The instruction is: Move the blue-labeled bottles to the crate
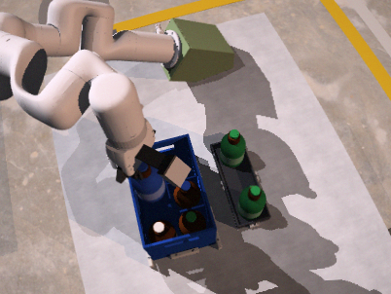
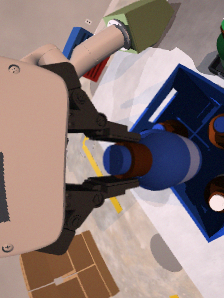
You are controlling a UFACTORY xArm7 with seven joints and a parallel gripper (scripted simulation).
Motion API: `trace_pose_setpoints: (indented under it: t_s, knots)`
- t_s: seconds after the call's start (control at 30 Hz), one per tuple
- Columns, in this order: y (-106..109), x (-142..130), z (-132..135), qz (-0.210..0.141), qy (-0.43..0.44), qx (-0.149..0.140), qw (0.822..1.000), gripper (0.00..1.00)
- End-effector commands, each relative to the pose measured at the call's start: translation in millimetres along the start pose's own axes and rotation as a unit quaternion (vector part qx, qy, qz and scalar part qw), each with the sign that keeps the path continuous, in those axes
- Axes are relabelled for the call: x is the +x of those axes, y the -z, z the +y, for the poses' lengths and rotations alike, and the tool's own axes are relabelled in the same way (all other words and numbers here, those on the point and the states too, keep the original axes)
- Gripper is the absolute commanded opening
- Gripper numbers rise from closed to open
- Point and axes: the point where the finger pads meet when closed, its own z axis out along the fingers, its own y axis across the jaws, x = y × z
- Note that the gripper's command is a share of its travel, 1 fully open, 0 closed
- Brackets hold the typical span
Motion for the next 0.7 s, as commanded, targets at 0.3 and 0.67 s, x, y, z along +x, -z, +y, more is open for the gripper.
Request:
trace_pose_setpoints:
  t_s: [0.3,0.67]
  knots:
    - [2.2,-2.2,3.1,0.003,0.0,-0.001,1.0,0.0]
    - [2.2,-2.7,3.6,0.003,0.0,-0.001,1.0,0.0]
